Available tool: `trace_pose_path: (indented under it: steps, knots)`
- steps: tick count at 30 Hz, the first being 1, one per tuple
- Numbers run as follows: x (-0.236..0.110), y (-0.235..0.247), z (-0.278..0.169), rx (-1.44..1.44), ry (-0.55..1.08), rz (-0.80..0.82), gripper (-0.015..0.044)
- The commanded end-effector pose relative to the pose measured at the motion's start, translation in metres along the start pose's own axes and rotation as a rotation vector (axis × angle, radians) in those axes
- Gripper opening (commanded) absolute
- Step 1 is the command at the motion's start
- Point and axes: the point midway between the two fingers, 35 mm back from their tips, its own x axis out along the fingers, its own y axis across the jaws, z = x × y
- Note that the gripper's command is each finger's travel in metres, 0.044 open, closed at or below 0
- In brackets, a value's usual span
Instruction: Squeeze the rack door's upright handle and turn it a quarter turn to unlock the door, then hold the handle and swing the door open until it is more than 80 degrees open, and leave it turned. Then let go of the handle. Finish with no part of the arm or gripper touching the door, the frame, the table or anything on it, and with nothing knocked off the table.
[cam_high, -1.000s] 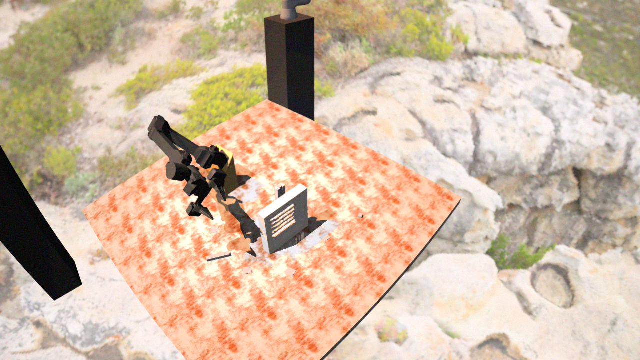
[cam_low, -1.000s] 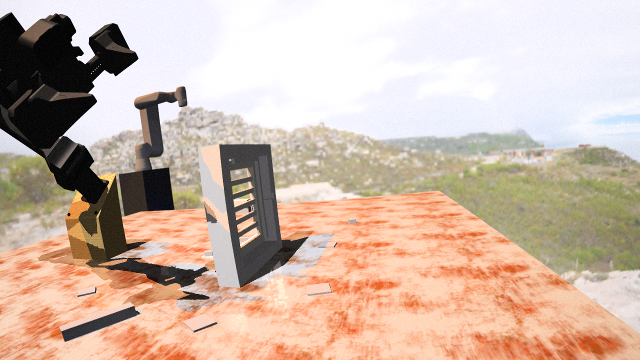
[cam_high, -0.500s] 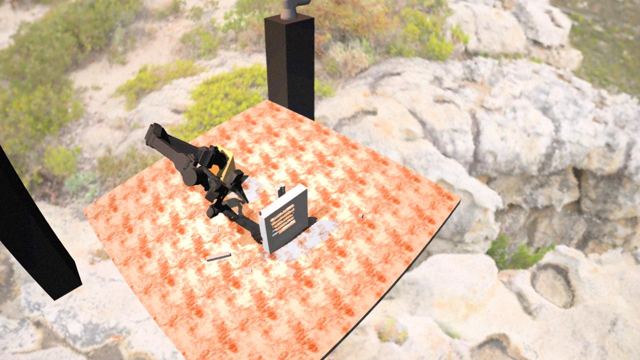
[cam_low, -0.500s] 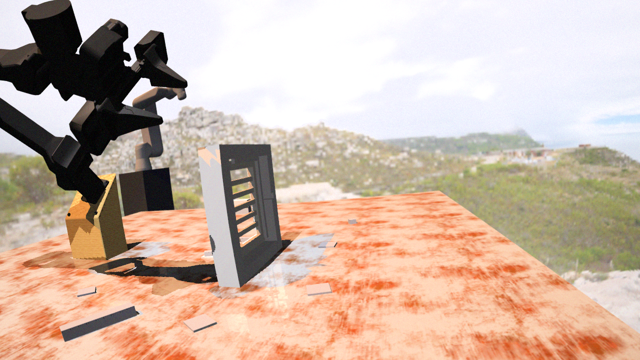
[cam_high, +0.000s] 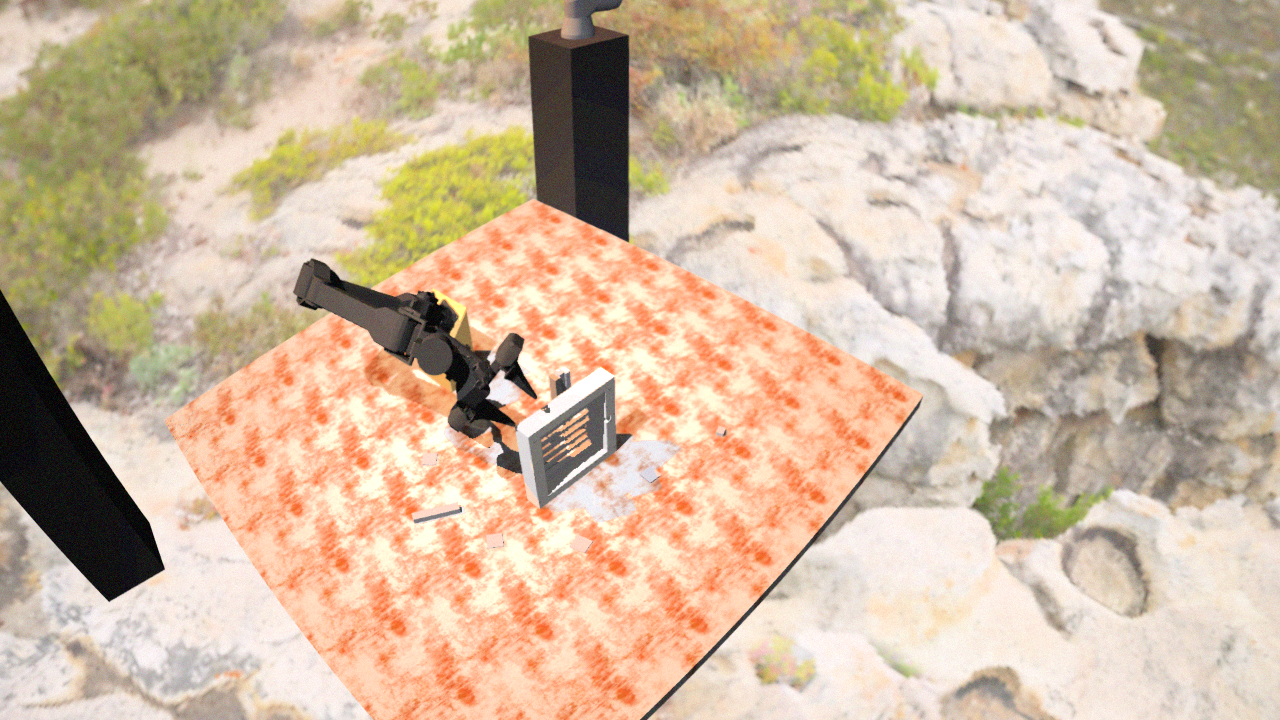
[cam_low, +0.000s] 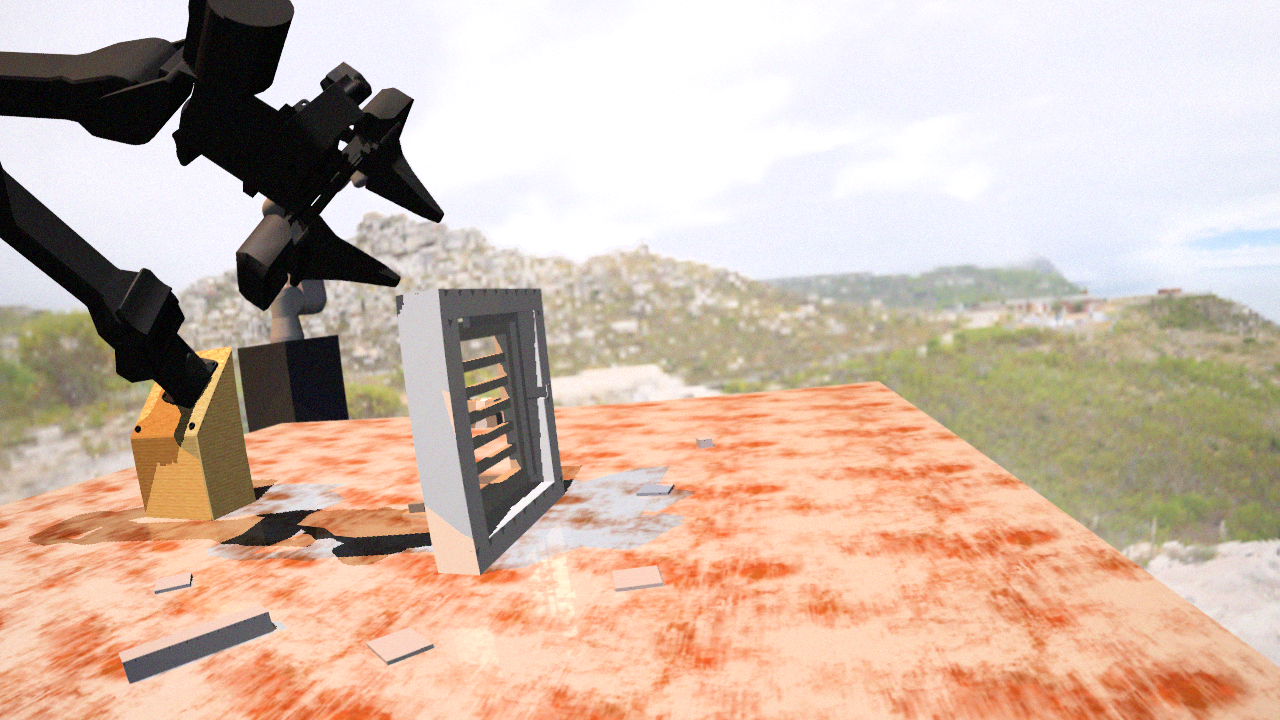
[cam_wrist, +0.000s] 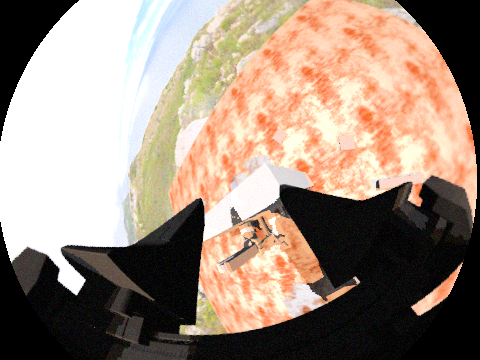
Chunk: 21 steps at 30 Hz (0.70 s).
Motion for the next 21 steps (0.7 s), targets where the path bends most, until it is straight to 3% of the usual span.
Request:
trace_pose_path:
  steps: [1, 21]
  knots:
    - [0.009, 0.009, -0.01, -0.006, 0.078, -0.034, 0.0297]
    - [0.035, 0.045, -0.072, -0.152, 0.424, -0.269, 0.0297]
